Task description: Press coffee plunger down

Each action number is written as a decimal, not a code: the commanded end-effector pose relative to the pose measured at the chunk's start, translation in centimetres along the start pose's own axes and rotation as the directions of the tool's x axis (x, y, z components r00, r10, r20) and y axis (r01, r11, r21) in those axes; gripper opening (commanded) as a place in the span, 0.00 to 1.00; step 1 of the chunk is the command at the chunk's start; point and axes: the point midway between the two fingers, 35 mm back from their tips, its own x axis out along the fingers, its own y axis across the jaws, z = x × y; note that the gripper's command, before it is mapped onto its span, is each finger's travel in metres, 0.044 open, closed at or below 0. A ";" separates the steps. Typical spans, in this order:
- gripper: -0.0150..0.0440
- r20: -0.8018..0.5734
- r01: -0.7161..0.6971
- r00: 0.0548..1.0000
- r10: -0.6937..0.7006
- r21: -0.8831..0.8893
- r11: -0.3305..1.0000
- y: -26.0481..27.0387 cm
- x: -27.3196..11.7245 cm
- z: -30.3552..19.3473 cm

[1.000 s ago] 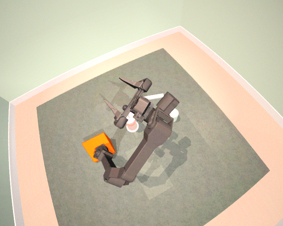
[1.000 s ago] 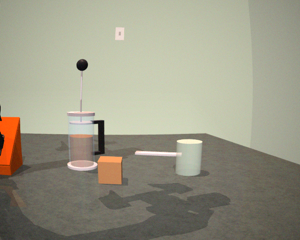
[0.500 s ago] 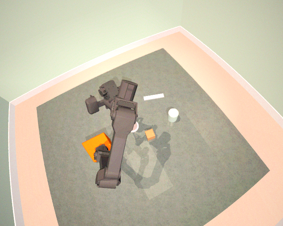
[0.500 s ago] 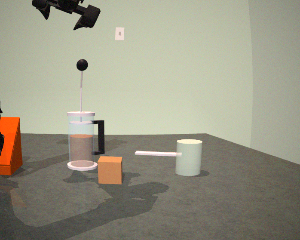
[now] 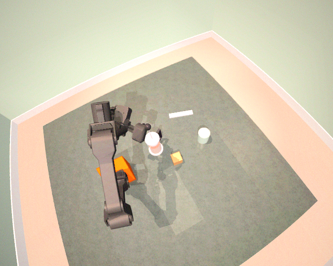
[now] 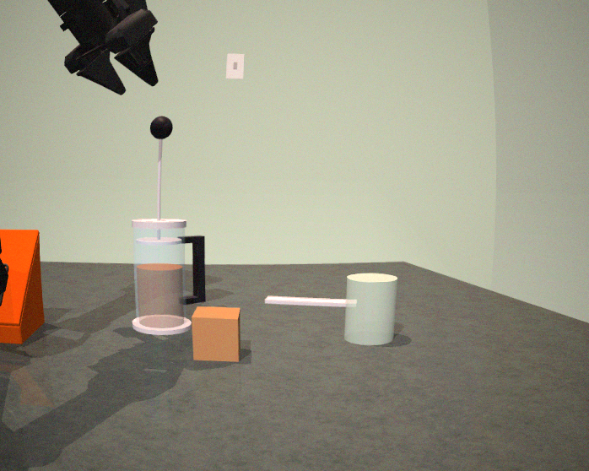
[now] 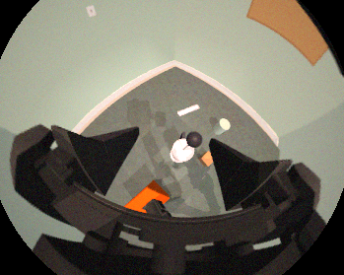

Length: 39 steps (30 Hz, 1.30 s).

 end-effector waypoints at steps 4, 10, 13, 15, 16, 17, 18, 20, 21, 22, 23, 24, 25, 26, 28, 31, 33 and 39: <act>1.00 0.205 0.263 0.931 -0.303 0.201 0.943 -1.9 -0.7 -1.0; 1.00 0.205 0.264 0.930 -0.304 0.202 0.943 -2.1 2.0 -3.9; 1.00 0.205 0.263 0.931 -0.303 0.201 0.943 -2.1 2.1 -3.9; 1.00 0.205 0.263 0.931 -0.303 0.201 0.944 -2.1 2.3 -3.9; 1.00 0.204 0.262 0.931 -0.303 0.201 0.944 -2.2 2.4 -3.8; 1.00 0.204 0.262 0.931 -0.302 0.201 0.944 -2.2 2.6 -3.8; 1.00 0.204 0.262 0.931 -0.302 0.201 0.944 -2.2 2.7 -3.8; 1.00 0.204 0.261 0.931 -0.301 0.201 0.944 -2.3 3.0 -3.7; 1.00 0.204 0.261 0.932 -0.301 0.201 0.944 -2.3 3.2 -3.6; 1.00 0.204 0.261 0.932 -0.301 0.201 0.944 -2.4 3.3 -3.6; 1.00 0.204 0.261 0.932 -0.301 0.202 0.944 -2.4 3.5 -3.6; 1.00 0.204 0.261 0.932 -0.301 0.202 0.944 -2.5 3.6 -3.5; 1.00 0.204 0.261 0.932 -0.301 0.202 0.944 -2.5 3.8 -3.5; 1.00 0.204 0.261 0.932 -0.301 0.202 0.944 -2.6 3.9 -3.5; 1.00 0.204 0.261 0.932 -0.301 0.202 0.944 -2.7 4.2 -3.4; 1.00 0.204 0.261 0.931 -0.301 0.202 0.944 -2.8 4.6 -3.3; 1.00 0.205 0.261 0.931 -0.301 0.202 0.944 -2.9 4.9 -3.2; 1.00 0.207 0.263 0.930 -0.303 0.202 0.943 -3.3 5.7 -3.1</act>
